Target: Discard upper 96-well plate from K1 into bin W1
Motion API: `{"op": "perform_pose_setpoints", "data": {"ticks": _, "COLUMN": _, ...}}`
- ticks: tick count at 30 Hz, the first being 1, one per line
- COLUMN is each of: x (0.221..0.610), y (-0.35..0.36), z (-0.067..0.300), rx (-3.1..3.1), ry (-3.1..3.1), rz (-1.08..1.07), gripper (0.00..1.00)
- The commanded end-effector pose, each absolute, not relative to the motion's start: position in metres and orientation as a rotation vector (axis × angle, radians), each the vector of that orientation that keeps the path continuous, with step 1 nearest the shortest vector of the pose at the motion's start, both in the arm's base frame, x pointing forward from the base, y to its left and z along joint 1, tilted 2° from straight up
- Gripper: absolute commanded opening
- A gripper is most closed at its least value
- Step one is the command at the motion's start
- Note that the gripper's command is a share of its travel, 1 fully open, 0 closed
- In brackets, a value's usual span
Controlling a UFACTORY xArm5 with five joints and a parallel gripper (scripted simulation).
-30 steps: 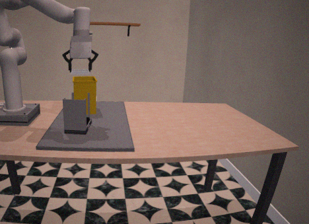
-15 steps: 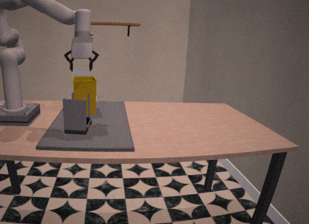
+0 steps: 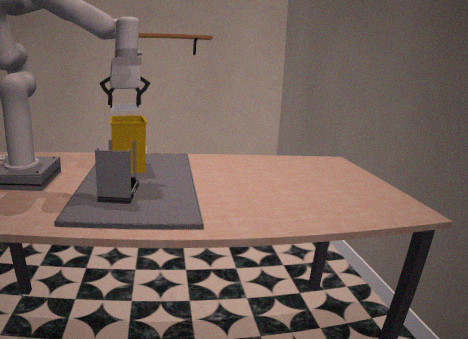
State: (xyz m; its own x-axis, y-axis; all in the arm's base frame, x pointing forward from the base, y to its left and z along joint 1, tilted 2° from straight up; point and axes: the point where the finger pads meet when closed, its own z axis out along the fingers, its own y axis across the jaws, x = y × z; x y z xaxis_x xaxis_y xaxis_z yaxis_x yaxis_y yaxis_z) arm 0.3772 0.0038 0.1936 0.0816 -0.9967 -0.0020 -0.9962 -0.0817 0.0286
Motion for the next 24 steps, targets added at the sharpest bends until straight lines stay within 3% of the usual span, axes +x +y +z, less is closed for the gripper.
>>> {"op": "perform_pose_setpoints", "data": {"ticks": 1, "x": 0.379, "y": 0.019, "z": 0.194, "rx": 2.297, "ry": -2.117, "rz": -0.028, "gripper": 0.0}}
{"op": "perform_pose_setpoints", "data": {"ticks": 24, "x": 0.384, "y": 0.085, "z": 0.189, "rx": 2.294, "ry": -2.114, "rz": -0.024, "gripper": 0.0}}
